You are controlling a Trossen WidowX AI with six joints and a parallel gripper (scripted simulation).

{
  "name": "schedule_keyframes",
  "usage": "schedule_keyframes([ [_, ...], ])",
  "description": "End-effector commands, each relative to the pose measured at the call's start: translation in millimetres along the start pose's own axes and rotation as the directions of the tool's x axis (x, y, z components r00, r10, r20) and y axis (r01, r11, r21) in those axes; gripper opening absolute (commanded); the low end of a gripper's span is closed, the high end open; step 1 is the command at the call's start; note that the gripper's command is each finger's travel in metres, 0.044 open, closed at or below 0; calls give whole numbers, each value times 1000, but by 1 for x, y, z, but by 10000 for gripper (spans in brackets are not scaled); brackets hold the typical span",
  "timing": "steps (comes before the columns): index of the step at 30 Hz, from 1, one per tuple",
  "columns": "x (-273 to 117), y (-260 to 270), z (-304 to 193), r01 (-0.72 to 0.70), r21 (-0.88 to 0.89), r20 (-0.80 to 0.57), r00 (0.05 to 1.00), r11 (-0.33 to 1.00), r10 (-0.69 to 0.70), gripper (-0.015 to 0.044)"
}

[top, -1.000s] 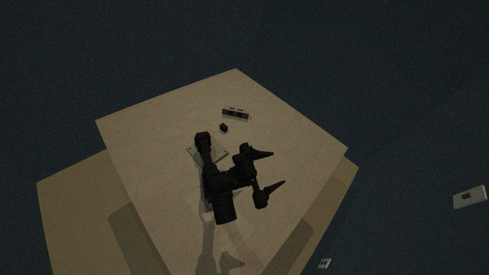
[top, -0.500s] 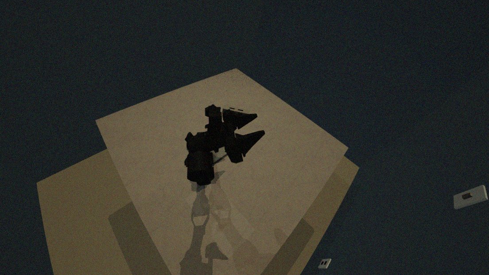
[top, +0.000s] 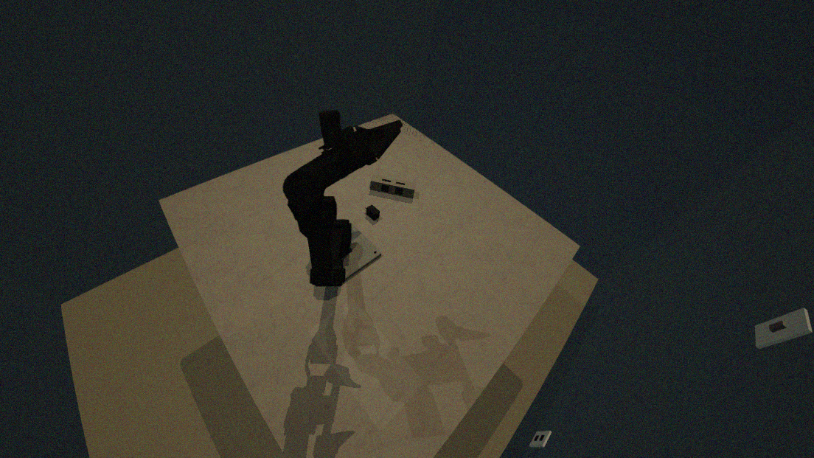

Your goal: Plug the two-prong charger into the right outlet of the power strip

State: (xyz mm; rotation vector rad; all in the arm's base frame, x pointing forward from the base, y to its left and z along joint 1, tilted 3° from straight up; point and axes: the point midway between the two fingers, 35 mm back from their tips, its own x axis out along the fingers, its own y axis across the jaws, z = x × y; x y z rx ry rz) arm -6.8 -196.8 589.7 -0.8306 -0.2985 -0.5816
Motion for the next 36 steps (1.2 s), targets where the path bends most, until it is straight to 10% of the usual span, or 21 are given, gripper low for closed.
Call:
schedule_keyframes([
  [1, 7, 30, 30, -43, -90, 39, 998, 995, 47, 440],
  [18, 31, 191, 106, -280, -469, 81, 931, 838, 356, 440],
  [36, 28, 375, 72, -587, -694, -175, 699, 416, 694, 440],
])
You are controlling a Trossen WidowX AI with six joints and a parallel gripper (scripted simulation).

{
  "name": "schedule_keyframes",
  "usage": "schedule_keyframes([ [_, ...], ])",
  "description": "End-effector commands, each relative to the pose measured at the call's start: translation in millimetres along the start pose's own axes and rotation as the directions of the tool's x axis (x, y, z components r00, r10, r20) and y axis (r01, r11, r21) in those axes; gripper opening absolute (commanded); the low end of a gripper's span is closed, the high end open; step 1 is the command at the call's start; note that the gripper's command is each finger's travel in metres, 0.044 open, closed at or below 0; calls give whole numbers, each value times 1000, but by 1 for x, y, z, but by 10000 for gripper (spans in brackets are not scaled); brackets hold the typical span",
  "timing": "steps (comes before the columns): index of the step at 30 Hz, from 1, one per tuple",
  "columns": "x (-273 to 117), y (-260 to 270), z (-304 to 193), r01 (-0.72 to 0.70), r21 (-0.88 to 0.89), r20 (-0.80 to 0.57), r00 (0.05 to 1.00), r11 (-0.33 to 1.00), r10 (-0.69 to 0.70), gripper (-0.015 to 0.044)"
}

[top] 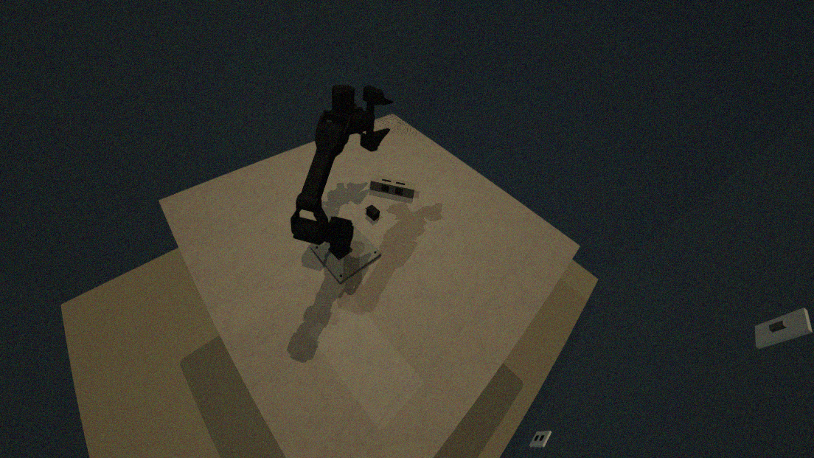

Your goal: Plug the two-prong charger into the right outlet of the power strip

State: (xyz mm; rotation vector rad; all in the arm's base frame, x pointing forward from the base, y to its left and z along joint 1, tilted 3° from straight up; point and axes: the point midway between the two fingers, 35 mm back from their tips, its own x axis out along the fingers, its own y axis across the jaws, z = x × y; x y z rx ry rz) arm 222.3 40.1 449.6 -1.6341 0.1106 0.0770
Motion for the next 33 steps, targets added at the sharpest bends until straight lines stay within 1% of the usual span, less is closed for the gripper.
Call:
schedule_keyframes([
  [1, 22, 33, 11, -121, -42, 12, 993, 992, 121, 440],
  [8, 50, 94, 27, -323, -104, 39, 944, 941, 328, 440],
  [15, 65, 159, 35, -525, -137, 50, 843, 840, 535, 440],
  [23, 66, 230, 36, -739, -132, 45, 661, 660, 749, 440],
  [33, 50, 300, 33, -914, -81, 44, 395, 397, 918, 440],
])
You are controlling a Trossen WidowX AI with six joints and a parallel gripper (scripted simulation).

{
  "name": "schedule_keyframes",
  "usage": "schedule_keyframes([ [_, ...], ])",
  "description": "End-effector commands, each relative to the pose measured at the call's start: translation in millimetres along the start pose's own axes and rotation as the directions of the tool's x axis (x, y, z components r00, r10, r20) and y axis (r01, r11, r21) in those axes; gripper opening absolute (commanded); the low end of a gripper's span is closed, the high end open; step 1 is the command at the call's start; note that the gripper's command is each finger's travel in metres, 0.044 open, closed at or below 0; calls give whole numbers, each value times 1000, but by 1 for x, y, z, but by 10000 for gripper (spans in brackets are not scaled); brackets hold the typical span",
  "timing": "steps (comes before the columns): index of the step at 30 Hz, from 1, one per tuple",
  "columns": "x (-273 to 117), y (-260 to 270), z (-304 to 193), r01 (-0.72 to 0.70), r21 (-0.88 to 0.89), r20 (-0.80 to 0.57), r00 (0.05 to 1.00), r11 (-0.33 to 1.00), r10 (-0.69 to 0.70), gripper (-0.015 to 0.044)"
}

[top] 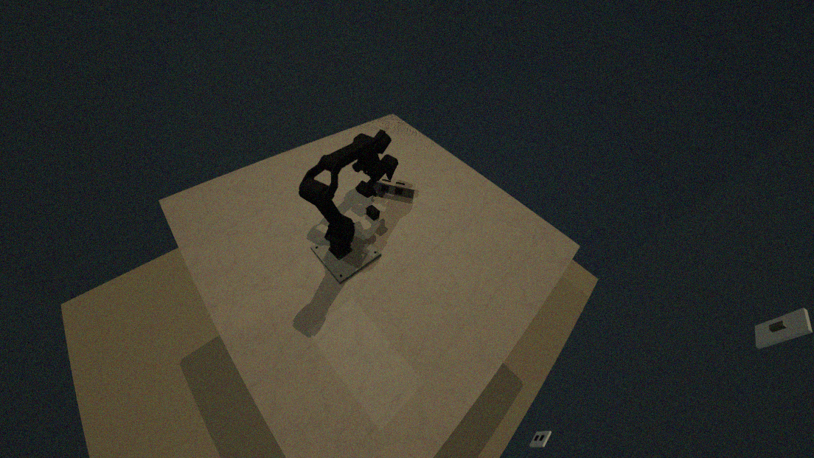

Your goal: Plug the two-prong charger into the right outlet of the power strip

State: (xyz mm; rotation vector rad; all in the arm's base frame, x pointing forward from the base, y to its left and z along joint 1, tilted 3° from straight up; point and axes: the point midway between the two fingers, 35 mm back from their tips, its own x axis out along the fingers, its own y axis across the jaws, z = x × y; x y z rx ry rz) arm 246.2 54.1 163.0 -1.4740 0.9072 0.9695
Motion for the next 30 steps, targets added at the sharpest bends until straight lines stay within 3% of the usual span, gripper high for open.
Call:
schedule_keyframes([
  [1, 17, 19, 1, -117, 27, 18, 993, 993, 117, 440],
  [11, 42, 54, 3, -341, 79, 55, 940, 937, 338, 440],
  [30, 59, 61, 4, -345, 79, 55, 938, 935, 341, 440],
])
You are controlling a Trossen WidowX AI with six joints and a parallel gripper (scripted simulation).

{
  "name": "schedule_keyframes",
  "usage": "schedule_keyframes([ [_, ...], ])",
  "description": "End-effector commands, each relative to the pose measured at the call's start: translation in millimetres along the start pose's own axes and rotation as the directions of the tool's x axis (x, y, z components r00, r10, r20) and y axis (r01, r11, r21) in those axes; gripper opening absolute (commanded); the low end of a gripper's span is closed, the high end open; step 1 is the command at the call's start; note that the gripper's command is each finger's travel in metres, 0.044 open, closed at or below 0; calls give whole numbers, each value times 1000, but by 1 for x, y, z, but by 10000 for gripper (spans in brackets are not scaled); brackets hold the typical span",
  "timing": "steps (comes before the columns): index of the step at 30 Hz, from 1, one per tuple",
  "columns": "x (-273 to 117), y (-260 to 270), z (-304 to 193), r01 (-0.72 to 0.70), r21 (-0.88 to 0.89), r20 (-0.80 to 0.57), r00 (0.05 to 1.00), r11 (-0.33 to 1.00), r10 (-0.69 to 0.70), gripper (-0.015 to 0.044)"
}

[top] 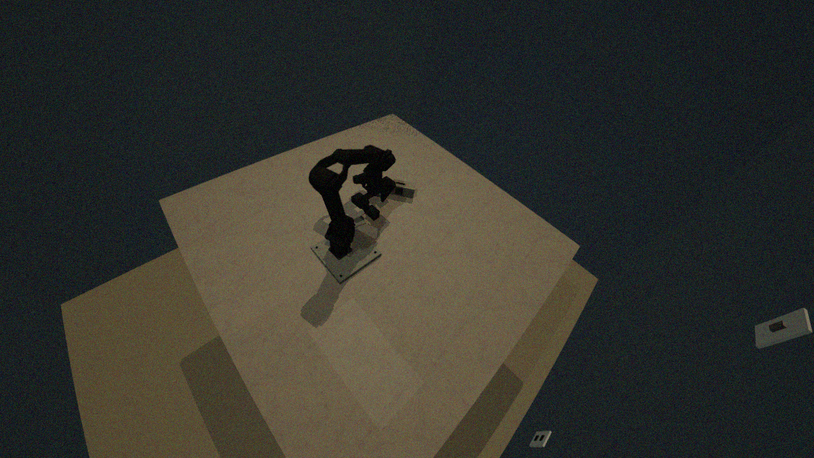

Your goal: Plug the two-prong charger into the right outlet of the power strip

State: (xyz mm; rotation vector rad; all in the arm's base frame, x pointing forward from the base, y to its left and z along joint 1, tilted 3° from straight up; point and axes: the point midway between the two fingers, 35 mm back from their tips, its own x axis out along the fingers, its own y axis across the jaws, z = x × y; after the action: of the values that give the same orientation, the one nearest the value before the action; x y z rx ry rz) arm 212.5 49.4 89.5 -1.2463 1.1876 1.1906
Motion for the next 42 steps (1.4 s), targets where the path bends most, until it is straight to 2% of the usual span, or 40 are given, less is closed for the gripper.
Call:
schedule_keyframes([
  [1, 5, 1, 1, -4, 4, 5, 1000, 1000, 4, 440],
  [31, 50, 2, 4, -4, 4, 5, 1000, 1000, 4, 440],
  [42, 47, 0, 3, -1, 0, 0, 1000, 1000, 1, 151],
])
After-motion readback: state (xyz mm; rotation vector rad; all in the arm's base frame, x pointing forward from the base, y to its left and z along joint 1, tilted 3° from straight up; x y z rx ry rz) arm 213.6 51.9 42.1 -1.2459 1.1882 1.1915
